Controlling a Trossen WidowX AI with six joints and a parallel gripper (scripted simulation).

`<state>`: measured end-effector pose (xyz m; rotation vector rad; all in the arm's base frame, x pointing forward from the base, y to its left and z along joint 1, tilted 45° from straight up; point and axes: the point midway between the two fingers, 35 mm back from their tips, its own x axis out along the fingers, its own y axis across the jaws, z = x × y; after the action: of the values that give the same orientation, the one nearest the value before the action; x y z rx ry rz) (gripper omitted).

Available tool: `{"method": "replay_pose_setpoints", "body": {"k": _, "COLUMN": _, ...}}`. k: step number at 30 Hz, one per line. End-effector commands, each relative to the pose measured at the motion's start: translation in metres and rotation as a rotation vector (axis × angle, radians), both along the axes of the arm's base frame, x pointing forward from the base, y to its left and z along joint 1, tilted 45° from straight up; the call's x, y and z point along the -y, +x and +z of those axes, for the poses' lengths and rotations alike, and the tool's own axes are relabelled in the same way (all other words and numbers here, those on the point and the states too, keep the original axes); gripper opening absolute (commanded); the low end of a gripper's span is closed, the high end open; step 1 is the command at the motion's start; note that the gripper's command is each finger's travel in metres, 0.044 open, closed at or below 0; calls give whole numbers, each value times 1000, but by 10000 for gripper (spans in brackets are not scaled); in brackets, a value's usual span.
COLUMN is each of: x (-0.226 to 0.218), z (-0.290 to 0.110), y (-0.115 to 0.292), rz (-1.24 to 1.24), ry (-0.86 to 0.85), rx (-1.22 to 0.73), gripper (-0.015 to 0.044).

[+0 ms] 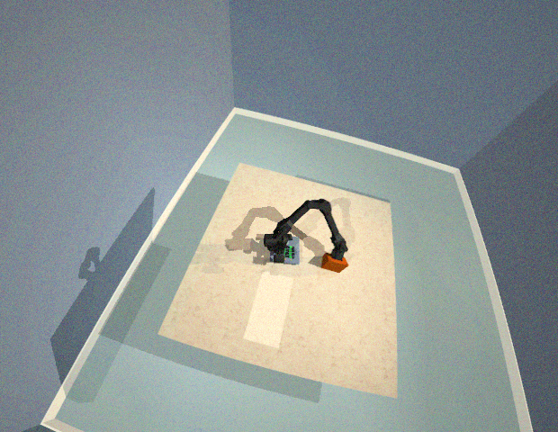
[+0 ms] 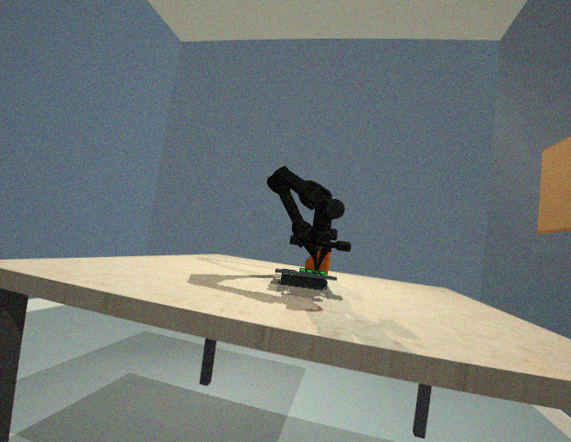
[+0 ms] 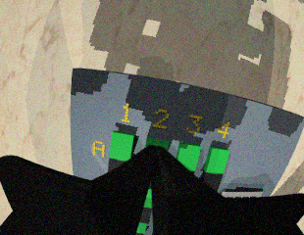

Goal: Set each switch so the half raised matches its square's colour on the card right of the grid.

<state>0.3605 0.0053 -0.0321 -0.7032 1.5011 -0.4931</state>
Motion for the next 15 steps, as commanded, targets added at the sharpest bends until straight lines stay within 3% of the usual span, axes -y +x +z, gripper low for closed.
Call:
{"method": "replay_pose_setpoints", "body": {"k": 1, "x": 2, "z": -1, "y": -1, "rz": 2, "ry": -6, "rx": -4, "gripper": 0}}
{"method": "replay_pose_setpoints", "body": {"k": 10, "x": -2, "z": 2, "y": 0, "rz": 1, "ry": 0, "rx": 0, "gripper": 0}}
{"method": "replay_pose_setpoints", "body": {"k": 15, "x": -43, "z": 46, "y": -5, "rz": 20, "ry": 0, "rx": 13, "gripper": 0}}
